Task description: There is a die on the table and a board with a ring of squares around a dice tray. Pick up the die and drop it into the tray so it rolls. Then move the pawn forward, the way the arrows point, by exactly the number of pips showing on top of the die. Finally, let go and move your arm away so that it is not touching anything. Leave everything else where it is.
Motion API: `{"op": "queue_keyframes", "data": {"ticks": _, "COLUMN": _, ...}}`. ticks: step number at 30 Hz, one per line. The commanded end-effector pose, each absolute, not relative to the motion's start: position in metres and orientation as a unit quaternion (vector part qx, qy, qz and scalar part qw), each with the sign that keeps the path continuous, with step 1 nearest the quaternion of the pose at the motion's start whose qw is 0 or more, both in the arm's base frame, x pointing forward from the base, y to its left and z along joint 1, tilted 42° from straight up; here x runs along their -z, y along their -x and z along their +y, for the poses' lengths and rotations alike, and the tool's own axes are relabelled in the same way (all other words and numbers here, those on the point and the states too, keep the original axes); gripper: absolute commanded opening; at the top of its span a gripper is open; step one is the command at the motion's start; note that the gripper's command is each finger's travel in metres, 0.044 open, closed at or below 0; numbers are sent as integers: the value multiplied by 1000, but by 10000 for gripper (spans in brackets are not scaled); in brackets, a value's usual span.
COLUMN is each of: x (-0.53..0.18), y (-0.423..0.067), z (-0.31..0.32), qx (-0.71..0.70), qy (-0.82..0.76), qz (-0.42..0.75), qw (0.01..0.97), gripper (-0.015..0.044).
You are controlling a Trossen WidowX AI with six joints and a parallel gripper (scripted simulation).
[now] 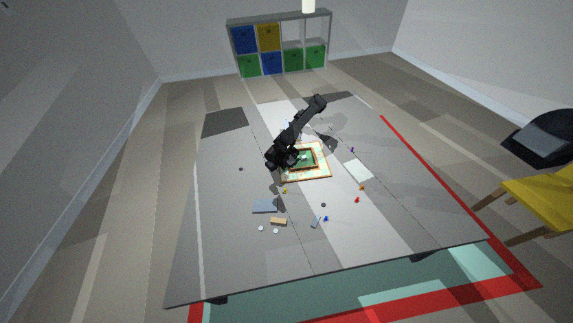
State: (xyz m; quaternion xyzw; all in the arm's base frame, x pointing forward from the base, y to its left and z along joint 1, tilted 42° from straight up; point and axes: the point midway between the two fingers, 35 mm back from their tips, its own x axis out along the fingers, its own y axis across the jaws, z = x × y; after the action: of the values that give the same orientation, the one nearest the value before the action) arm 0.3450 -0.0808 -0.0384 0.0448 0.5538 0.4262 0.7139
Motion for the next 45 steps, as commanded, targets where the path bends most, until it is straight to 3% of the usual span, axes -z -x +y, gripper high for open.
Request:
{"op": "queue_keyframes", "data": {"ticks": 1, "x": 41, "y": -345, "z": -78, "qx": -426, "qy": -49, "qz": 554, "qw": 714, "gripper": 0}}
{"op": "queue_keyframes", "data": {"ticks": 11, "x": 51, "y": -345, "z": -68, "qx": -426, "qy": -49, "qz": 554, "qw": 714, "gripper": 0}}
{"op": "queue_keyframes", "data": {"ticks": 28, "x": 11, "y": -345, "z": -106, "qx": -425, "qy": -48, "qz": 555, "qw": 714, "gripper": 440}}
{"op": "queue_keyframes", "data": {"ticks": 32, "x": -6, "y": -329, "z": -109, "qx": -411, "qy": -65, "qz": 566, "qw": 712, "gripper": 440}}
{"op": "queue_keyframes", "data": {"ticks": 43, "x": -101, "y": -196, "z": -88, "qx": -303, "qy": -195, "qz": 633, "qw": 685, "gripper": 440}}
{"op": "queue_keyframes", "data": {"ticks": 44, "x": -88, "y": -227, "z": -101, "qx": -324, "qy": -160, "qz": 616, "qw": 700, "gripper": 440}}
{"op": "queue_keyframes", "data": {"ticks": 45, "x": -88, "y": -227, "z": -101, "qx": -324, "qy": -160, "qz": 616, "qw": 700, "gripper": 440}}
